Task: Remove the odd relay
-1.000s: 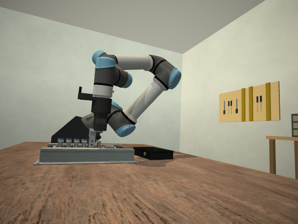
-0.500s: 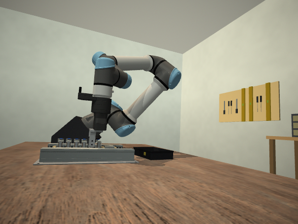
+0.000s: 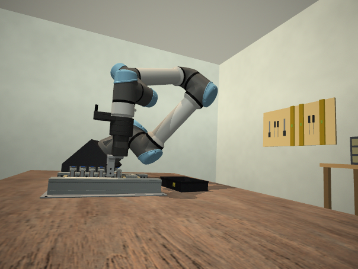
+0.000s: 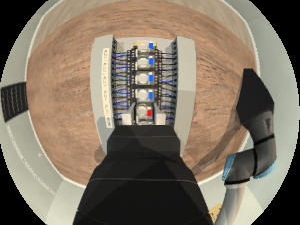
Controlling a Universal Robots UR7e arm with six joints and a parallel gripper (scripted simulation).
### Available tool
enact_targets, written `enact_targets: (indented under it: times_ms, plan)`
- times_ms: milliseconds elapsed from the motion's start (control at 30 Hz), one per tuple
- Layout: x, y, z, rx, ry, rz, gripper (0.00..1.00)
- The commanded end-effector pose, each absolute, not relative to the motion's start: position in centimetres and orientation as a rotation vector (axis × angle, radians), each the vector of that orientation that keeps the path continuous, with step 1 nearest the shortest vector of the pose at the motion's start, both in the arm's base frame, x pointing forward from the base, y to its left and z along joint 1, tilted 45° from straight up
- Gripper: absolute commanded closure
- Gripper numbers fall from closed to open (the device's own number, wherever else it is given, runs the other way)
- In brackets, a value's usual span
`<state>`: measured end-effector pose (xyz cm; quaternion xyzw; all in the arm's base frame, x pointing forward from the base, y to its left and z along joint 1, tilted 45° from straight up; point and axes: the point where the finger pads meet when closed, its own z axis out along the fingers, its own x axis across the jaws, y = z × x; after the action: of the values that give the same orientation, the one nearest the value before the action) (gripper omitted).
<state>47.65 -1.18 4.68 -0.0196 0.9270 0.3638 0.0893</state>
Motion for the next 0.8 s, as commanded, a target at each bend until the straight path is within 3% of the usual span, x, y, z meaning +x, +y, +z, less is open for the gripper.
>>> enact_targets:
  times_ms: [0,767]
  plan:
    - [47.66,-1.23,4.70,-0.055,2.752,1.079,1.00]
    - [47.54,-1.24,4.70,-0.034,2.718,1.069,1.00]
